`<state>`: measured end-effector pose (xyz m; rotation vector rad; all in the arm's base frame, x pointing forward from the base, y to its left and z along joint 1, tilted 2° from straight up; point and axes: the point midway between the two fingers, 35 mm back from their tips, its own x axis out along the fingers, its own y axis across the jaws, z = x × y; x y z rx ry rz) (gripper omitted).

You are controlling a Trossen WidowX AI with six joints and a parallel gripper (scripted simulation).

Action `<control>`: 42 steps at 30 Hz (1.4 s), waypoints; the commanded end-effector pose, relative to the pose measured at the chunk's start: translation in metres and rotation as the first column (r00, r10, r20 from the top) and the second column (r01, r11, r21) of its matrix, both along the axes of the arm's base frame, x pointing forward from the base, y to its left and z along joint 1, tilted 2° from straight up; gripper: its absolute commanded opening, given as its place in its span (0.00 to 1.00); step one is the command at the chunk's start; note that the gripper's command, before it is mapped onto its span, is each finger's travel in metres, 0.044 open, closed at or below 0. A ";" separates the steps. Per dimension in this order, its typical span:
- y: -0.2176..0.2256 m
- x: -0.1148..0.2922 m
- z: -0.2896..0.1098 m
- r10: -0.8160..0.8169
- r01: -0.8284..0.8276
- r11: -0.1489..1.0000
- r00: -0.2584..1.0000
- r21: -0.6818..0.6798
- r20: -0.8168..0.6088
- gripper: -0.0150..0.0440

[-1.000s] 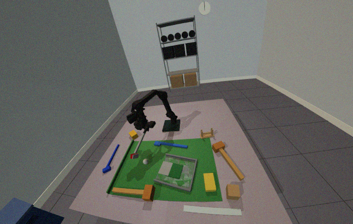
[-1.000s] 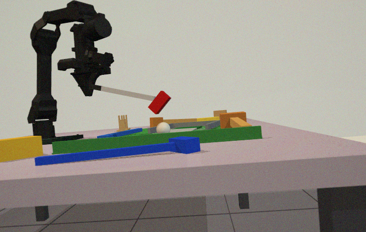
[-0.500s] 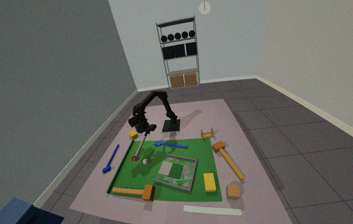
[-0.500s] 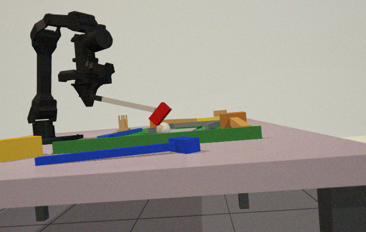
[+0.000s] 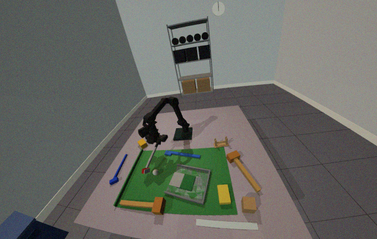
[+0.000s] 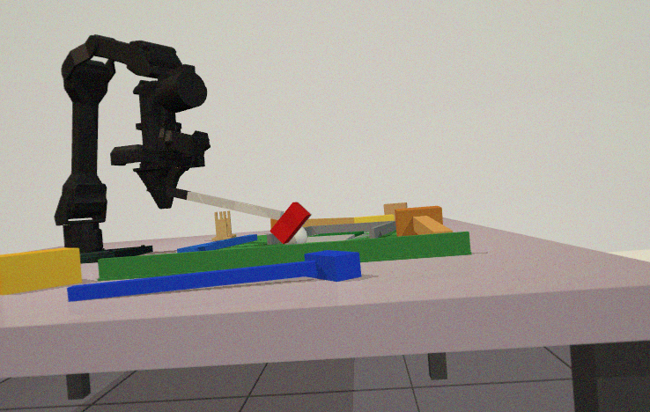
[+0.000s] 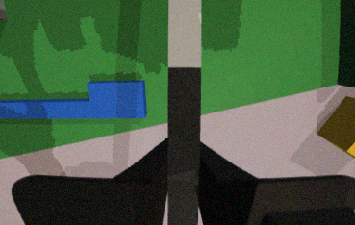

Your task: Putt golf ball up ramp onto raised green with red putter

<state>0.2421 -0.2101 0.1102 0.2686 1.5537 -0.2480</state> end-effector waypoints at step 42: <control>0.057 0.027 -0.014 -0.007 0.007 1.000 1.000 0.001 0.002 0.25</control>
